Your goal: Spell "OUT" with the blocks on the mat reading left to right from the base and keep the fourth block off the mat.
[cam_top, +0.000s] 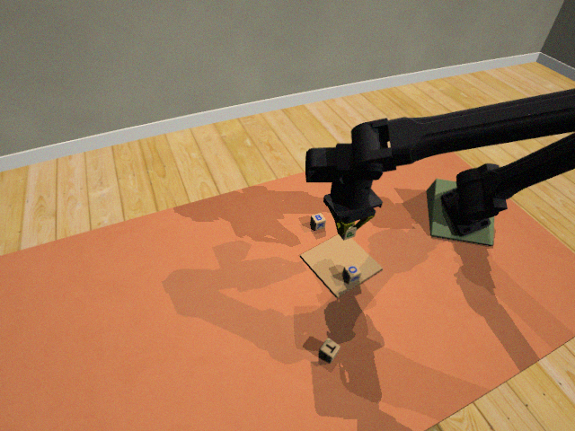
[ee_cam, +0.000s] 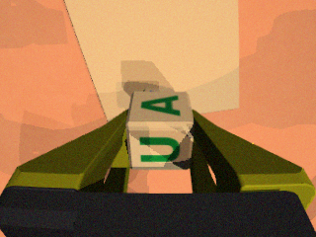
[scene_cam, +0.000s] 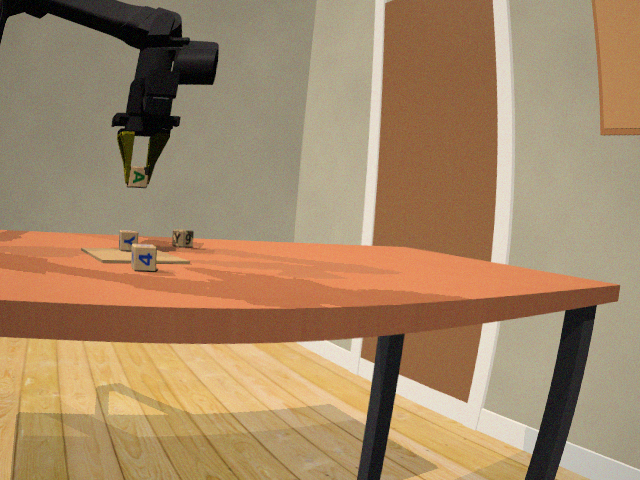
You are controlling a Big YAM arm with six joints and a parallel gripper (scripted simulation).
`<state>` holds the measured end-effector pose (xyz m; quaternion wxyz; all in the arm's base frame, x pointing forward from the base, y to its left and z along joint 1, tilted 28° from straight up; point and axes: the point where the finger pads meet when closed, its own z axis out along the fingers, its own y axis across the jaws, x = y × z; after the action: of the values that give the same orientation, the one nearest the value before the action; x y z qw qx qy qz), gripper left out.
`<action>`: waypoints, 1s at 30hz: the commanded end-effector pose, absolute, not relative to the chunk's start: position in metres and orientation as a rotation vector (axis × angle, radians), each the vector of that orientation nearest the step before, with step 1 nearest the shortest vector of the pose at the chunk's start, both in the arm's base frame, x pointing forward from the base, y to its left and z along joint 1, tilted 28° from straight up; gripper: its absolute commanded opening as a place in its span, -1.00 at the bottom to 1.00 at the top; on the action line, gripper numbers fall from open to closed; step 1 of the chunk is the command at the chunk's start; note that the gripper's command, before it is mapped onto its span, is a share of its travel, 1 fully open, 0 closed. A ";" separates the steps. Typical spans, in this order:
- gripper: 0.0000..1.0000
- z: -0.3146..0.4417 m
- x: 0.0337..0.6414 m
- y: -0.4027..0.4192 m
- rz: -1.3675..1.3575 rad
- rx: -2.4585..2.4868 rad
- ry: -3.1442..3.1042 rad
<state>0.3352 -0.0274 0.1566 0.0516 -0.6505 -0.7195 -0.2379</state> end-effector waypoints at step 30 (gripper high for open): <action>-0.49 0.092 0.356 0.008 -0.717 -2.015 -2.156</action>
<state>0.3488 -0.0003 0.1029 0.0503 -0.6597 -0.7114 -0.2372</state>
